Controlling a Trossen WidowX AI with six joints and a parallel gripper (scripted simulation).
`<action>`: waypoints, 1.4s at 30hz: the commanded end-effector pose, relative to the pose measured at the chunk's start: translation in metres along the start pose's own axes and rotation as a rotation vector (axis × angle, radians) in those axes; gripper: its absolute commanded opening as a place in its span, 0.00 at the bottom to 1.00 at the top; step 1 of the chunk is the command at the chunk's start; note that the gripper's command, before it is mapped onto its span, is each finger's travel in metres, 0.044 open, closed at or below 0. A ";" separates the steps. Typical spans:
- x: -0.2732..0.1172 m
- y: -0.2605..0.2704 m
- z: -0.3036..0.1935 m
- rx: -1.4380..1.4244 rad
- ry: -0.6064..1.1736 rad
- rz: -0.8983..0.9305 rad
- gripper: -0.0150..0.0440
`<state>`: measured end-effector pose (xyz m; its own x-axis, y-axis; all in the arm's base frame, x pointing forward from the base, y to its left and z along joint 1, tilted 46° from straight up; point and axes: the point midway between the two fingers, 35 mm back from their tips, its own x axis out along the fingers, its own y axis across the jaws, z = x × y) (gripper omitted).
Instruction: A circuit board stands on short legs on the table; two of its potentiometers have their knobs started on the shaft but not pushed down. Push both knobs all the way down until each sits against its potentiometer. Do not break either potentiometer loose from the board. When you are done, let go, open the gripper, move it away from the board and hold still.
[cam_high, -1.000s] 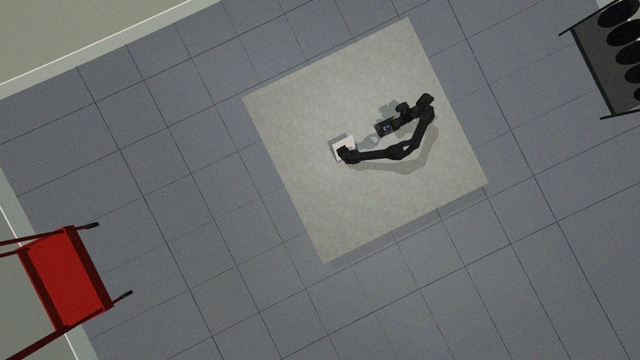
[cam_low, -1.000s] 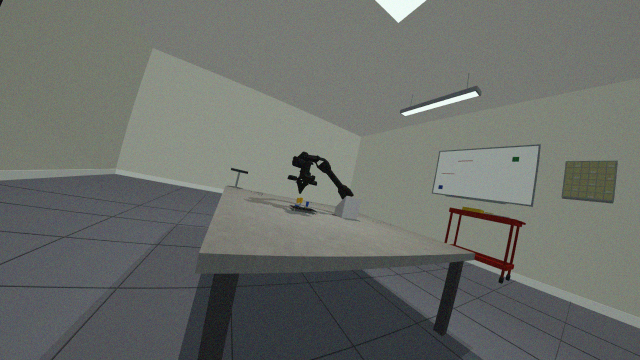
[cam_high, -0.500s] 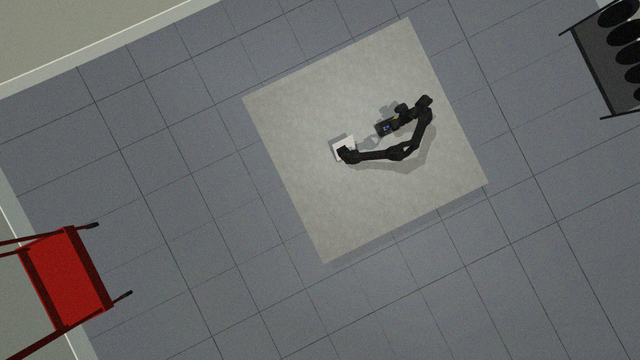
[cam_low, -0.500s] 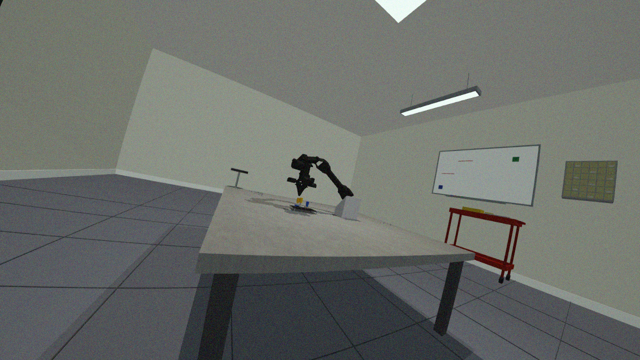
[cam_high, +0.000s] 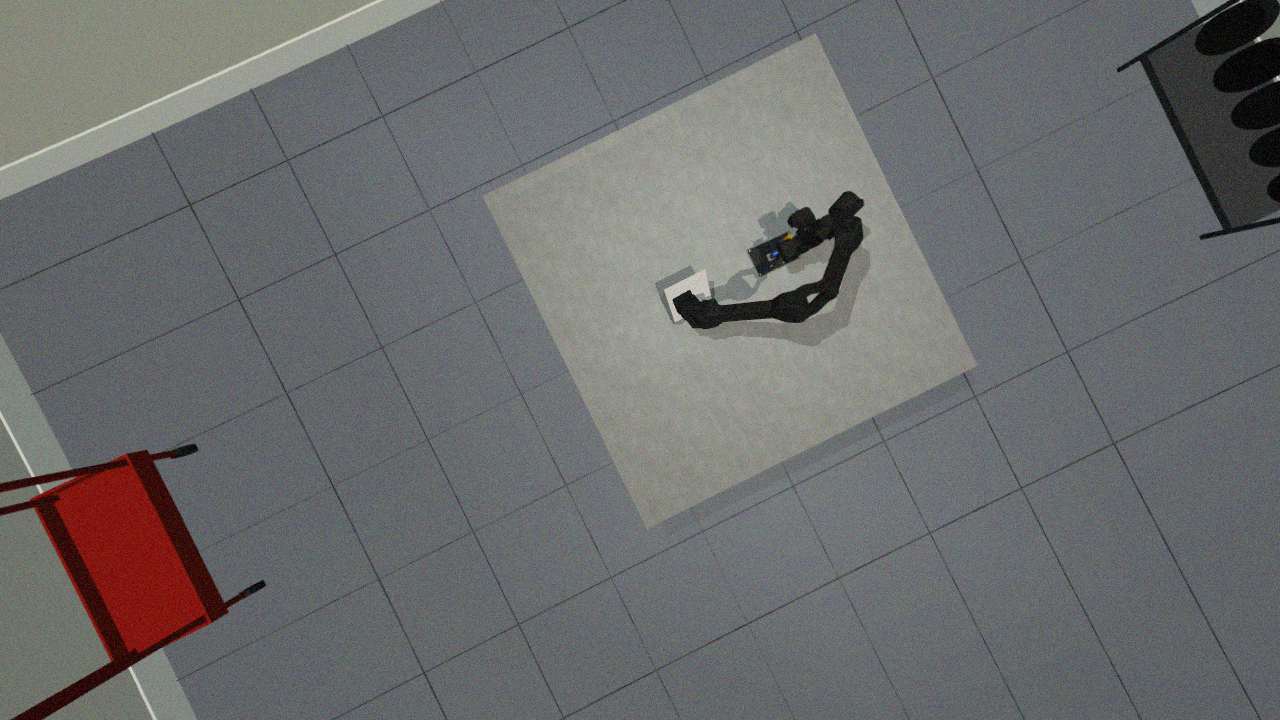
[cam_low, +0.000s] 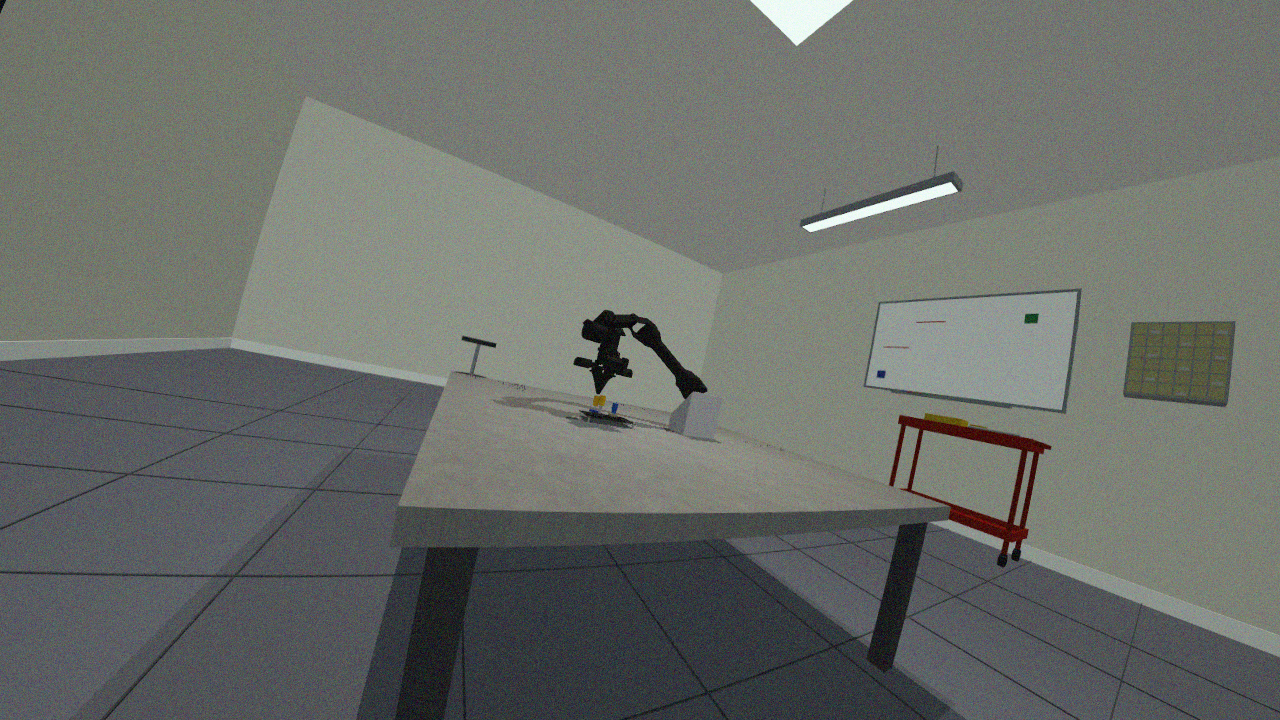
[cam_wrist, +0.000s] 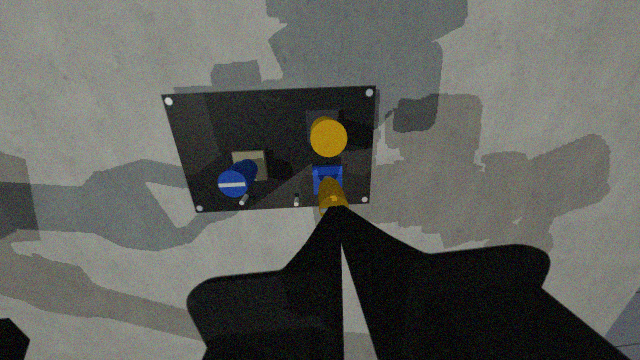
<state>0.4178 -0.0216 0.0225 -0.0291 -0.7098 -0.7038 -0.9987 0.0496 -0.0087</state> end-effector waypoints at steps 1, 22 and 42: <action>0.002 0.001 -0.001 -0.005 0.004 0.002 0.25; 0.007 0.001 -0.001 -0.005 0.005 0.002 0.25; 0.006 0.001 -0.001 -0.005 0.004 0.002 0.25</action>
<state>0.4171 -0.0258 0.0182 -0.0302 -0.7103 -0.7033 -0.9988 0.0482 -0.0058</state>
